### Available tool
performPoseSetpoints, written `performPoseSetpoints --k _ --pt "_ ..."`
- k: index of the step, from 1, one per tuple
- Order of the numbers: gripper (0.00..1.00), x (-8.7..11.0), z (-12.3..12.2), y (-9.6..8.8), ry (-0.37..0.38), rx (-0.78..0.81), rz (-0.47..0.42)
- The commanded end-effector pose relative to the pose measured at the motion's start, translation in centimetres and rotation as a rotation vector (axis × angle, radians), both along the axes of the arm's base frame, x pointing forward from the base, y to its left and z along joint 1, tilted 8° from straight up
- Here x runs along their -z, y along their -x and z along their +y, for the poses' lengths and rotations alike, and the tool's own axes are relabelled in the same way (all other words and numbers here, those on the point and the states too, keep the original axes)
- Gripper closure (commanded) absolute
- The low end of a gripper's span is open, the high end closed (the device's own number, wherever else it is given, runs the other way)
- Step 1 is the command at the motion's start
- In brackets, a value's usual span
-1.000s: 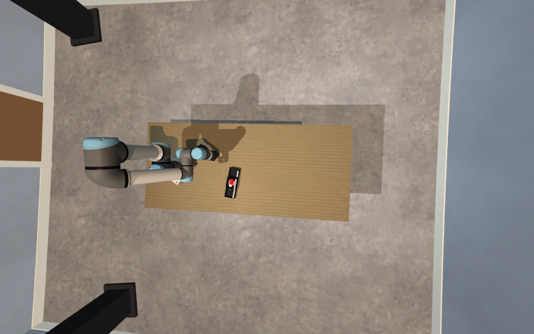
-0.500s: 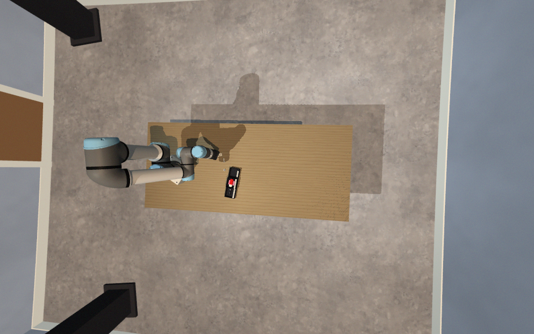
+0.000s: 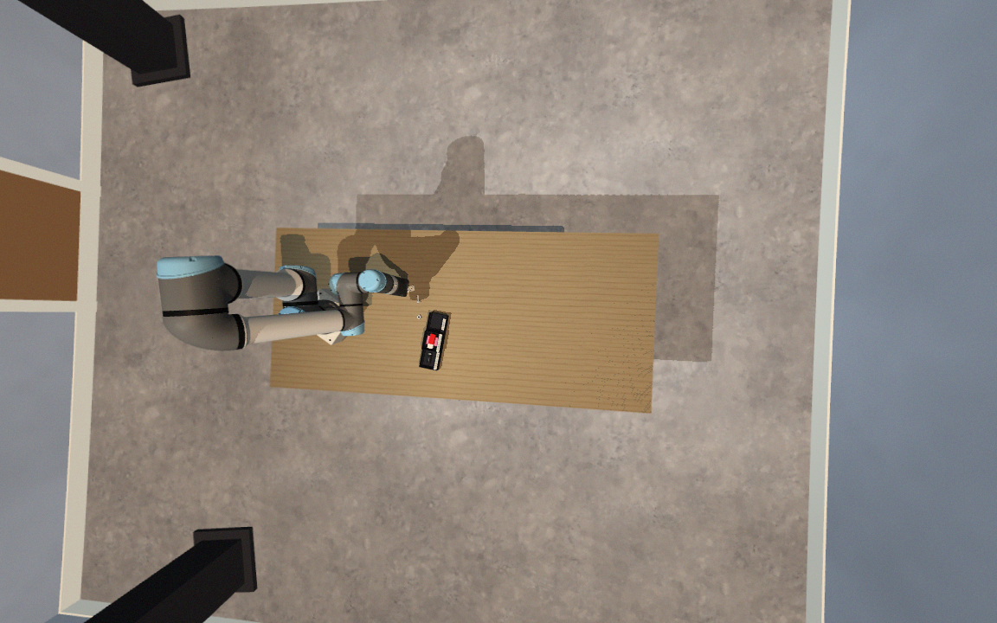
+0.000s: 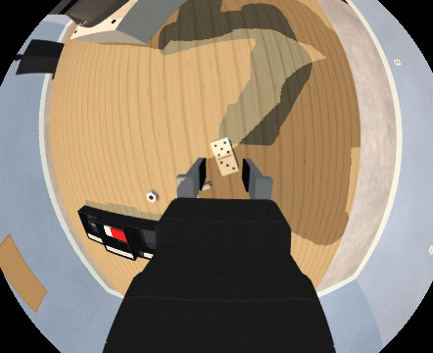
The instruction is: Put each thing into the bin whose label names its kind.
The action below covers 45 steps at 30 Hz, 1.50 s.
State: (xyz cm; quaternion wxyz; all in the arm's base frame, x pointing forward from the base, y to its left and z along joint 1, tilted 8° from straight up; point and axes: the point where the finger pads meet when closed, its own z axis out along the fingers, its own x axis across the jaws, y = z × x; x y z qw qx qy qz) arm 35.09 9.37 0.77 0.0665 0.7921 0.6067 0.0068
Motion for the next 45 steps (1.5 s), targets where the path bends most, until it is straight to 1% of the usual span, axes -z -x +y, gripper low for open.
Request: performPoseSetpoints --k 1,4,5,8,12,45 --pt "0.21 0.03 -0.03 0.0 0.01 -0.156 0.011" --pt "0.21 0.02 -0.03 -0.03 0.015 -0.216 0.016" --pt "0.21 -0.06 0.05 -0.2 0.011 -0.132 0.008" --pt "0.21 -0.05 0.08 -0.18 0.02 -0.282 0.019" --pt "0.21 0.0 0.08 -0.1 0.024 -0.35 0.025" --pt "0.21 -0.03 -0.04 -0.1 0.024 -0.352 0.025"
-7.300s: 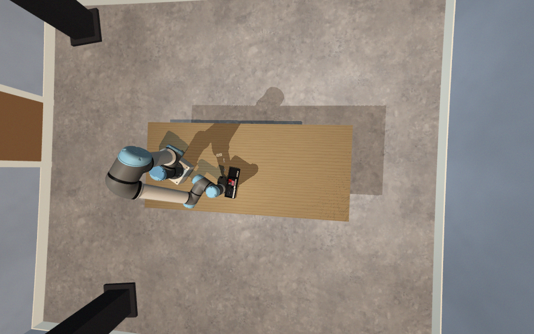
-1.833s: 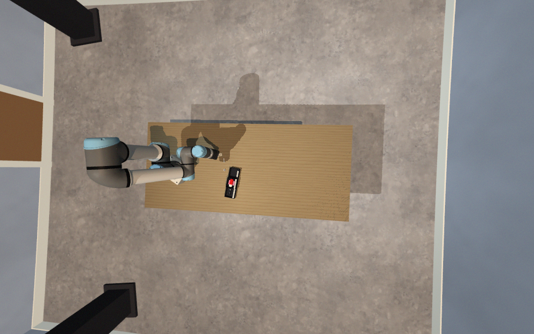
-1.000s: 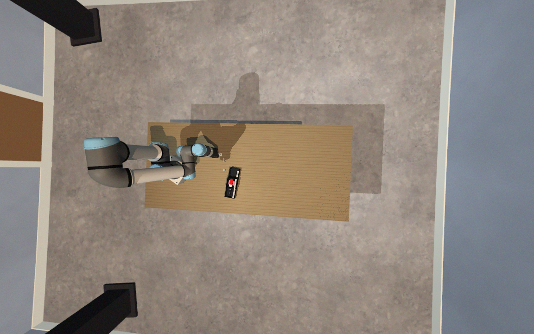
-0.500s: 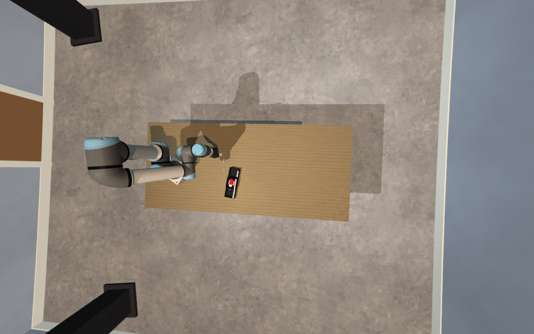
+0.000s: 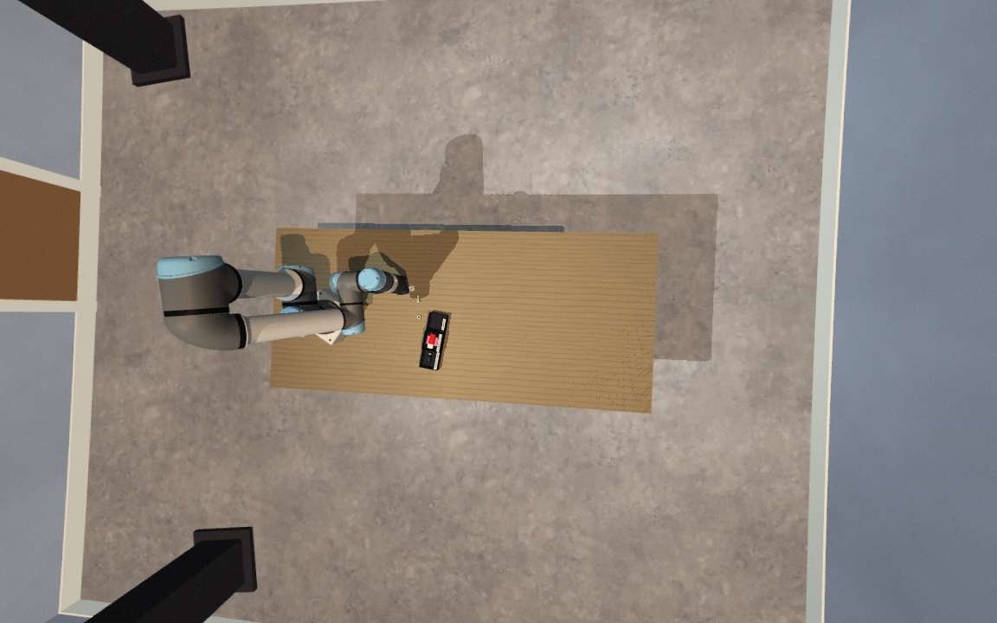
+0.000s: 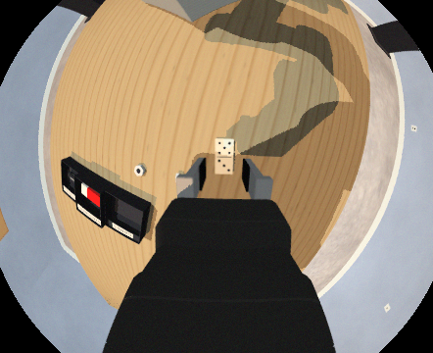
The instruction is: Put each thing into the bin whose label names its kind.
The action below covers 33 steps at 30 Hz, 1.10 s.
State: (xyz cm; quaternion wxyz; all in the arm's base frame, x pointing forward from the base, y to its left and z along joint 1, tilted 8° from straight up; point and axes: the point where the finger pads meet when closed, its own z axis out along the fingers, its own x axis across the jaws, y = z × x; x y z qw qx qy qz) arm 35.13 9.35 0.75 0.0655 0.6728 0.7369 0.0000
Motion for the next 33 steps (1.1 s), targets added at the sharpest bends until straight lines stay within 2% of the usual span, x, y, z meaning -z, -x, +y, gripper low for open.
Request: performPoseSetpoints --k 1,4,18,29,33 --pt "0.21 0.0 0.0 -0.1 -0.001 0.0 -0.002" --pt "0.21 0.0 0.0 -0.1 -0.001 0.0 -0.002" --pt "0.21 5.5 -0.5 -0.4 -0.001 0.001 0.002" --pt "0.21 5.4 -0.4 -1.2 0.0 -0.001 -0.004" --pt "0.21 6.0 -0.5 -1.0 -0.001 0.0 -0.001"
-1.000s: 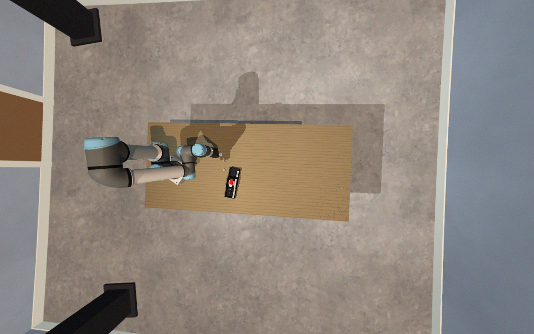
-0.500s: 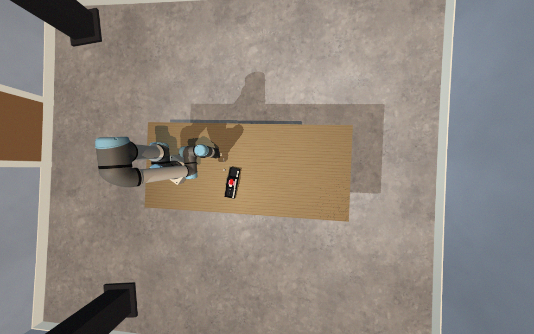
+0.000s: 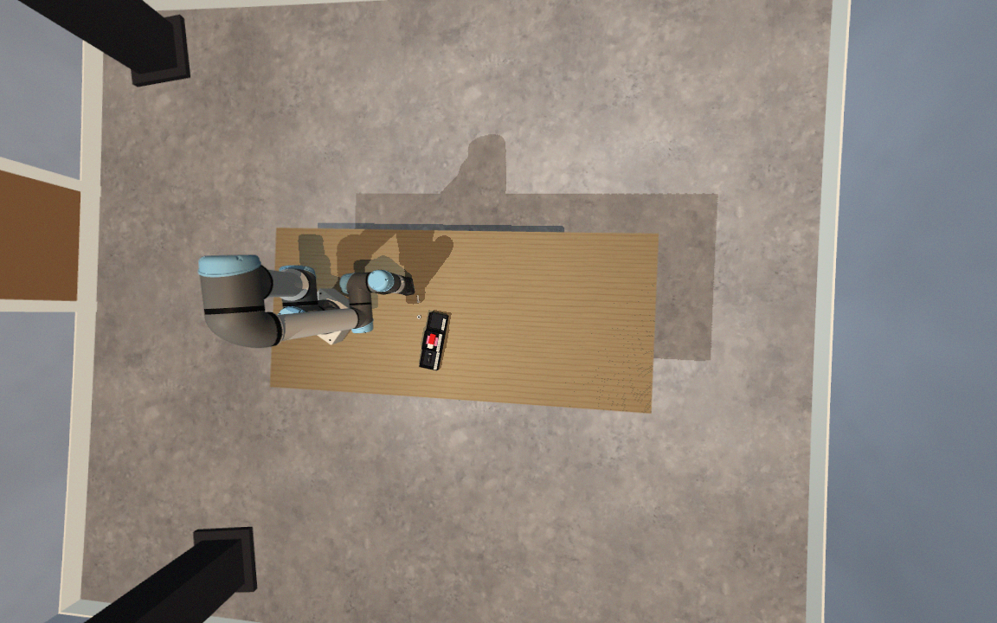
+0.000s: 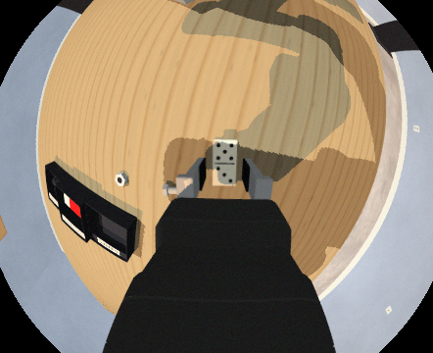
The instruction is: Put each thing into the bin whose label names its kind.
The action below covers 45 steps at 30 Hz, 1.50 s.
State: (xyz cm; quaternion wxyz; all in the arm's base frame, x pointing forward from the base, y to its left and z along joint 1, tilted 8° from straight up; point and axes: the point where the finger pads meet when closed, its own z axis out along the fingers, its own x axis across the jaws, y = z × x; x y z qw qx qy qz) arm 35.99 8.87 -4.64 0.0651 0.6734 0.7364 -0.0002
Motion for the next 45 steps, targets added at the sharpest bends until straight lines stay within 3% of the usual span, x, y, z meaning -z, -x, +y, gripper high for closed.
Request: performPoseSetpoints --k 1,24,25,45 --pt "0.21 0.76 -0.02 0.01 0.0 -0.002 0.0" --pt "0.21 1.29 -0.11 0.38 0.0 -0.001 0.0" --pt "0.51 1.21 -0.1 0.2 0.0 -0.001 -0.003" --pt "0.51 1.21 -0.1 0.2 0.0 -0.001 -0.003"
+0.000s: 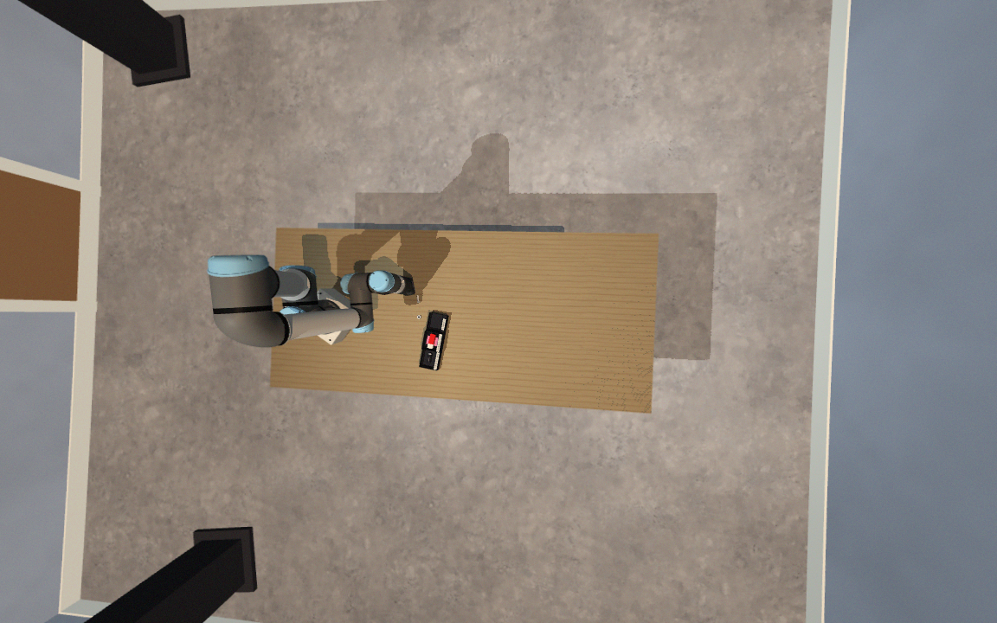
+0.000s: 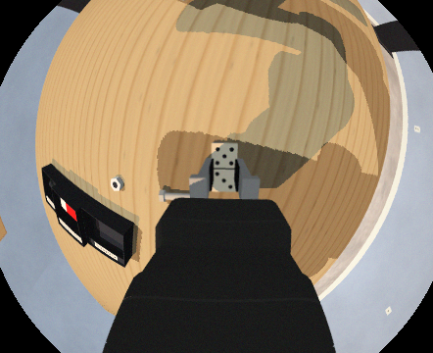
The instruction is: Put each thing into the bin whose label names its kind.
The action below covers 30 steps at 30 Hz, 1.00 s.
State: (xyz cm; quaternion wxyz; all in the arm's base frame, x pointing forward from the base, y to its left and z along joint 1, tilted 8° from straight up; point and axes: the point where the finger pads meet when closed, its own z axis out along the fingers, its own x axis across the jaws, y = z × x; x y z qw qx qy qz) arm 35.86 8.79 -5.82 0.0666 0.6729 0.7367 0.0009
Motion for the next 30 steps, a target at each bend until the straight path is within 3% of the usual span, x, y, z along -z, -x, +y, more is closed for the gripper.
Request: performPoseSetpoints --k 1,11,30 --pt "0.51 0.0 0.0 0.1 -0.001 0.0 0.0" --pt "0.51 0.0 0.0 0.1 -0.001 0.0 0.0" --pt "0.51 -5.7 0.5 0.4 0.0 -0.001 -0.004"
